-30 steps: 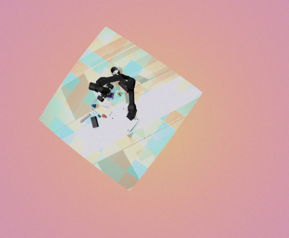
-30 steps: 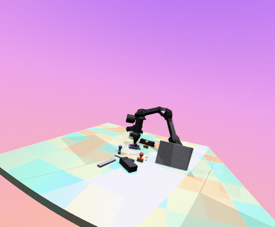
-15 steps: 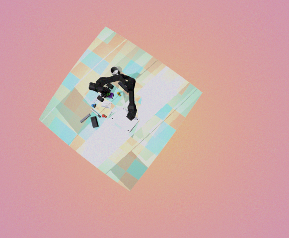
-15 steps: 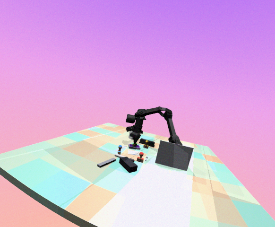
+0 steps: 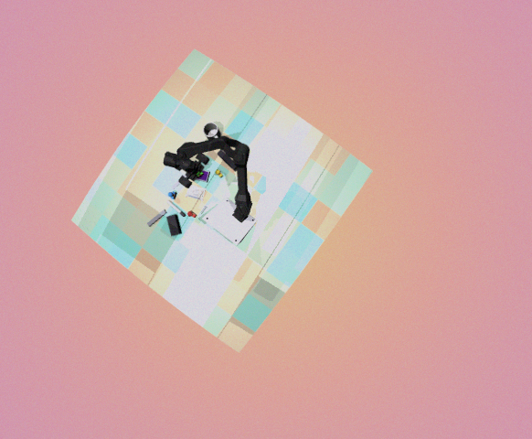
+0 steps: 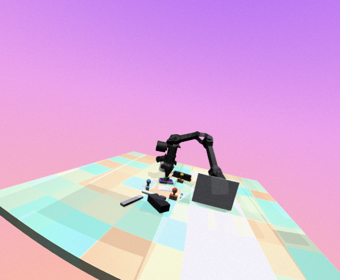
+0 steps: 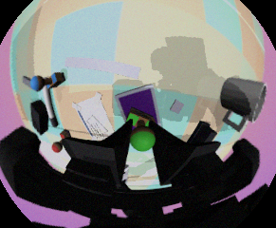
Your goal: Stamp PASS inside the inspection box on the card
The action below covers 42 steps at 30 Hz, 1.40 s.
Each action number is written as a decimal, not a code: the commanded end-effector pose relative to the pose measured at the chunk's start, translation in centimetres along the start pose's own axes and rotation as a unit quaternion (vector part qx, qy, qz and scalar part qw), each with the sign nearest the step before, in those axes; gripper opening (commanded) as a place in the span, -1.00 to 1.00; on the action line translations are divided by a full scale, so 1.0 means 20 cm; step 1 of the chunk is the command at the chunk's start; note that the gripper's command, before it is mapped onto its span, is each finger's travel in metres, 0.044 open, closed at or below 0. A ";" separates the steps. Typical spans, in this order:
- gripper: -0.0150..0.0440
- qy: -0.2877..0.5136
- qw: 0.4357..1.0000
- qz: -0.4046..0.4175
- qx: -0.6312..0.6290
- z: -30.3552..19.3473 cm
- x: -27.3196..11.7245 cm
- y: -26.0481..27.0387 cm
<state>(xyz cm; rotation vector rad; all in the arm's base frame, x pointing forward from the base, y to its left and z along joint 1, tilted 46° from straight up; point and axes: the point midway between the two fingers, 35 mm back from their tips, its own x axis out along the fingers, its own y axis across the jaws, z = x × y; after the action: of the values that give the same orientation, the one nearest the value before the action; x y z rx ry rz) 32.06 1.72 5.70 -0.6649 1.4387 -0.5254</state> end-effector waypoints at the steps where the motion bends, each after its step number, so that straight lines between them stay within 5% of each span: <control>1: -0.49 0.000 1.000 -0.002 0.002 0.00 0.02 -0.01; 42: -0.49 0.000 1.000 -0.001 0.002 0.01 -0.11 0.00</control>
<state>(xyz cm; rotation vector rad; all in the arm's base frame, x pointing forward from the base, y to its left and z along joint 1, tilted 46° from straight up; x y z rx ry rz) 31.96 2.77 7.01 -0.6706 1.4377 -0.5313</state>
